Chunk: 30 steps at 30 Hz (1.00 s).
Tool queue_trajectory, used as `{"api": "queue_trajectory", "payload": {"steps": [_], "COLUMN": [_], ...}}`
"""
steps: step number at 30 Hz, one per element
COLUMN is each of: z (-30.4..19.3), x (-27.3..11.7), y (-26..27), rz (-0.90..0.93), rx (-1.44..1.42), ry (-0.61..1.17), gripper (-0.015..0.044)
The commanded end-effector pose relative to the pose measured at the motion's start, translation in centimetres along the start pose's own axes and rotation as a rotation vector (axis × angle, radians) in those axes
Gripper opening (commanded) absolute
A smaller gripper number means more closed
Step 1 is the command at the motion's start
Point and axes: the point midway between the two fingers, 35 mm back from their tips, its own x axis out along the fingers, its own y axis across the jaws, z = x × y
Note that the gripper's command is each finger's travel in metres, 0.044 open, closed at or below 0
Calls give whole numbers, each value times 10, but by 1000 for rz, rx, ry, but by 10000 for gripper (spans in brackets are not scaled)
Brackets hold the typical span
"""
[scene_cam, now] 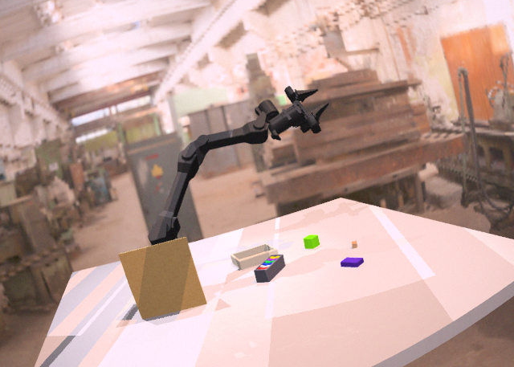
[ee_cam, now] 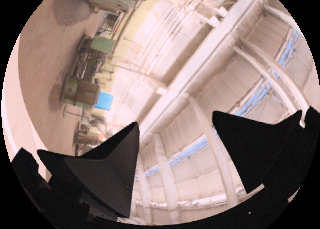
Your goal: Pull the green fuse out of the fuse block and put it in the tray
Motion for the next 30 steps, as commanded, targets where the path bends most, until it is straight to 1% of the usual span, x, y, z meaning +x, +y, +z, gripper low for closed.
{"api": "queue_trajectory", "payload": {"steps": [1,3,6,10,15,20,25,30], "z": [0,-3,-13,-28,-51,-73,-94,-107], "x": [0,1,-2,-19,-57,-113,-185,-263], "y": [3,25,76,143,219,281,328,352], "rz": [9,79,247,483,785,1077,1354,1576], "rx": [4,41,138,288,505,745,1009,1267], "ry": [-3,-21,-44,-31,60,238,524,914], "gripper": [291,239,160,62,62,62,62,62]}}
